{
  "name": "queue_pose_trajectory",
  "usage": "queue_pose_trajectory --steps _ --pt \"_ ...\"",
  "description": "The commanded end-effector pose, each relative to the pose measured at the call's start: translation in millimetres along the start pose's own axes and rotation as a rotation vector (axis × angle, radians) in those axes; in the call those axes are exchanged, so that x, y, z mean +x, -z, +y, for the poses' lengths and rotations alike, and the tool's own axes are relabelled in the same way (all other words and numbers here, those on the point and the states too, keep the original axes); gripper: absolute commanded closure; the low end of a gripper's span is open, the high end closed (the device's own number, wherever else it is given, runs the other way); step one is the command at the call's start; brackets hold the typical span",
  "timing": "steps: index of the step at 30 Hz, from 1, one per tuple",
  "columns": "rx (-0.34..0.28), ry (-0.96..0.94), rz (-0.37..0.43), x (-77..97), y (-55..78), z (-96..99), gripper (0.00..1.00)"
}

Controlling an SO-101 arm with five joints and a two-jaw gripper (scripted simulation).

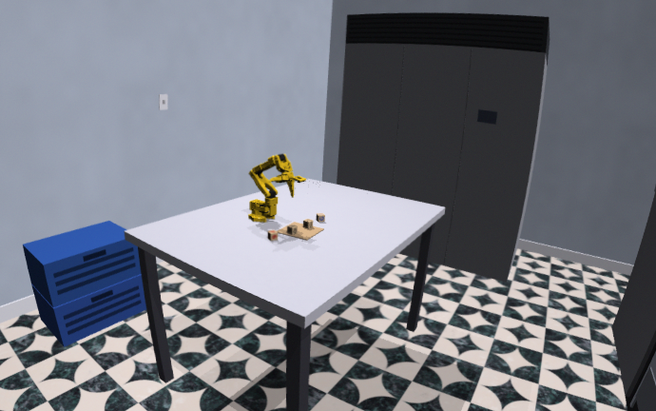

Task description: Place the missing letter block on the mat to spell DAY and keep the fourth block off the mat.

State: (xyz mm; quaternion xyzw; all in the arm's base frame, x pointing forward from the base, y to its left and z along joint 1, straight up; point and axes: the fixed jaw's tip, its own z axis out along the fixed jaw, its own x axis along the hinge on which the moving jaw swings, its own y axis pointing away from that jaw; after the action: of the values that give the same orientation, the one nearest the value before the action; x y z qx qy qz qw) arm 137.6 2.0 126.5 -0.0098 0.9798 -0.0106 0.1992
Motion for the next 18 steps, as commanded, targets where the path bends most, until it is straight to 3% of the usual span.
queue_pose_trajectory --steps 1,9,18 --pt "-0.012 0.020 -0.018 -7.1 3.7 4.0 0.04" --pt "-0.059 0.109 0.030 -19.6 1.3 22.4 0.14" --pt "-0.142 0.325 0.142 -37.2 -13.1 77.6 0.37"
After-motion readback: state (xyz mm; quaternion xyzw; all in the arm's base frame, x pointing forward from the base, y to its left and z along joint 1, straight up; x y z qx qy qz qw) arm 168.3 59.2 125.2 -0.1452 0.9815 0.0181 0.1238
